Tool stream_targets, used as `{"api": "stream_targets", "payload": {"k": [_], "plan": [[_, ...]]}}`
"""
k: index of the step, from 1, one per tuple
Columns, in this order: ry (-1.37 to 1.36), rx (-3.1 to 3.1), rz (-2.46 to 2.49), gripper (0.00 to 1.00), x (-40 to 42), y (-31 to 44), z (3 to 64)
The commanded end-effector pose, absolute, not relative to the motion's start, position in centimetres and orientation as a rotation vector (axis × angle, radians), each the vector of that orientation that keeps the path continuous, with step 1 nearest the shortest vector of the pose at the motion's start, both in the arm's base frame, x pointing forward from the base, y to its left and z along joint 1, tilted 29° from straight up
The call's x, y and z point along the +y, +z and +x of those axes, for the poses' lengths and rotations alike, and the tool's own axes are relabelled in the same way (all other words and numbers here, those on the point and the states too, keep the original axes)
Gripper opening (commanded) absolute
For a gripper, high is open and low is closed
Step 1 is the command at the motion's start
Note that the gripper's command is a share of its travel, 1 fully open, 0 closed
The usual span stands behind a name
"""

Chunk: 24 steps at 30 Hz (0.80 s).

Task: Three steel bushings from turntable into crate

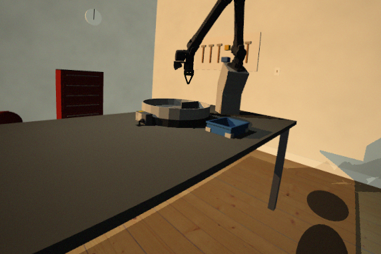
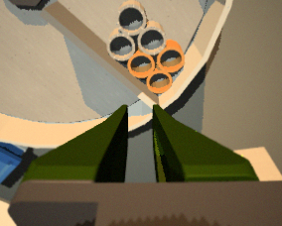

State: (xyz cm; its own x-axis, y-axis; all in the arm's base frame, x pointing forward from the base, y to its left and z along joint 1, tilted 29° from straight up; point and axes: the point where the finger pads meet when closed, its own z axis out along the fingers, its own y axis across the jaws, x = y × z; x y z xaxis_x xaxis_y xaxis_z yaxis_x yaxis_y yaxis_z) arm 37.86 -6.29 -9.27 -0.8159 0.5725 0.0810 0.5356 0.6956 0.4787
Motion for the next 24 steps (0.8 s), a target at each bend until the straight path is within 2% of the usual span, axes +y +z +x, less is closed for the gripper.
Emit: {"api": "stream_targets", "payload": {"k": [1, 7, 8, 15, 24], "plan": [[0.75, 2.786, 0.883, 0.16, -7.0, -7.8, 39.4], [0.75, 2.786, 0.883, 0.16, -7.0, -7.8, 39.4], [0.747, 2.779, 0.872, 0.12, -6.8, -7.7, 40.0], [0.758, 2.809, 0.902, 0.12, -2.1, -15.8, 43.5], [0.754, 2.772, 0.933, 0.12, -3.5, -14.6, 43.8]]}}
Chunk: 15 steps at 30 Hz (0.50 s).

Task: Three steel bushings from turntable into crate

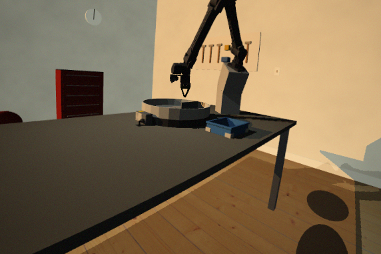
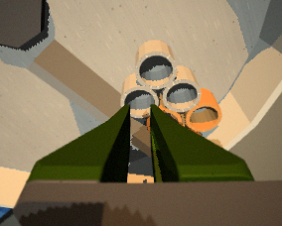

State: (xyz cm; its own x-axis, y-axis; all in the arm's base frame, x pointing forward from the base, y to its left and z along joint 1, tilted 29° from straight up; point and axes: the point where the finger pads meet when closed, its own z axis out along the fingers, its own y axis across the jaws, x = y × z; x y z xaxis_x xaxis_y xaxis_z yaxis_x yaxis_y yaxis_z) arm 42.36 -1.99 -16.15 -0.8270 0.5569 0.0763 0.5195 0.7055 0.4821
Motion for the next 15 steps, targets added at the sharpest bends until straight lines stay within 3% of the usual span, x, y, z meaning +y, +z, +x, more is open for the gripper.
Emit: {"api": "stream_targets", "payload": {"k": [1, 15], "plan": [[0.756, 2.779, 0.939, 0.12, -3.42, -14.66, 43.43], [0.758, 2.793, 0.911, 0.12, -2.64, -14.67, 43.45]]}}
